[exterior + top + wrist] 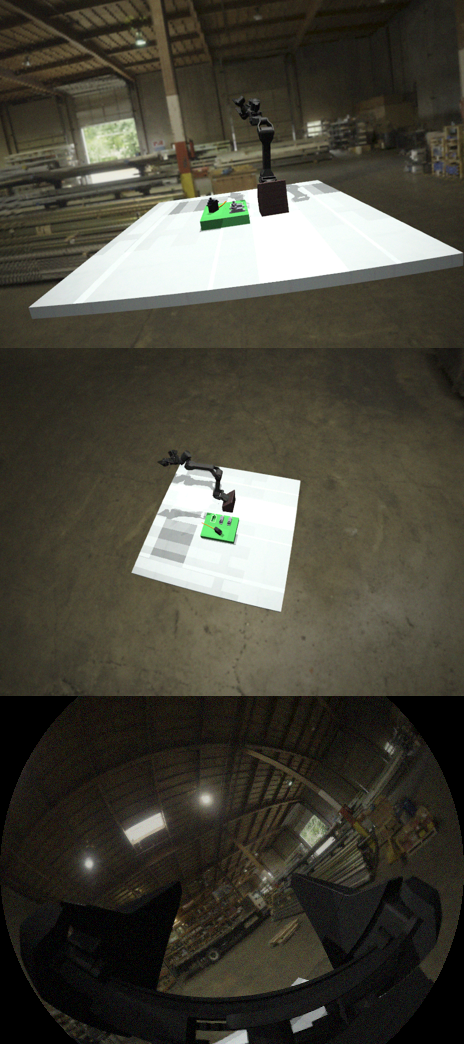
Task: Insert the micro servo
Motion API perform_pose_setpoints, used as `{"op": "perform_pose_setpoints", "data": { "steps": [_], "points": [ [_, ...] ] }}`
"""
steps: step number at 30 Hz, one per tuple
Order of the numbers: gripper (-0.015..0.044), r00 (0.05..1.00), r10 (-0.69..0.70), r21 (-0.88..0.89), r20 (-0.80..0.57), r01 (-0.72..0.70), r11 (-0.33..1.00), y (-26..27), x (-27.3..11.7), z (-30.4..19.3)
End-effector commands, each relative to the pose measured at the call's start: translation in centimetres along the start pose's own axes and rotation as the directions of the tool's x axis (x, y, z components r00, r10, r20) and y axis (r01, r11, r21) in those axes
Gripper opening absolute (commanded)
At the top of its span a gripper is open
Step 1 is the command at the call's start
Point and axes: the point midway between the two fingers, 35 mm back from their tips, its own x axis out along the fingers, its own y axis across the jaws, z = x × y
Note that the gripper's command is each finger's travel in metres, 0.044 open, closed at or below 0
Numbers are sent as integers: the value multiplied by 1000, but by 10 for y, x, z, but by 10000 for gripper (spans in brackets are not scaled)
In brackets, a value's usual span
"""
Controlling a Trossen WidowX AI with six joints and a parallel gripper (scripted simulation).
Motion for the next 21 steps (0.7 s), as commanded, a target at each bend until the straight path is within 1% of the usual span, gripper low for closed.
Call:
{"op": "perform_pose_setpoints", "data": {
  "steps": [1, 9, 14, 21],
  "points": [
    [440, 999, -48, 61, 9, 48, 997, -29, -2, -3],
    [440, 992, -126, 141, 5, 124, 982, -73, -3, -13],
    [440, 989, -150, 163, 1, 148, 975, -88, -4, -18],
    [440, 977, -211, 219, -25, 211, 953, -121, -4, -35]
  ]
}}
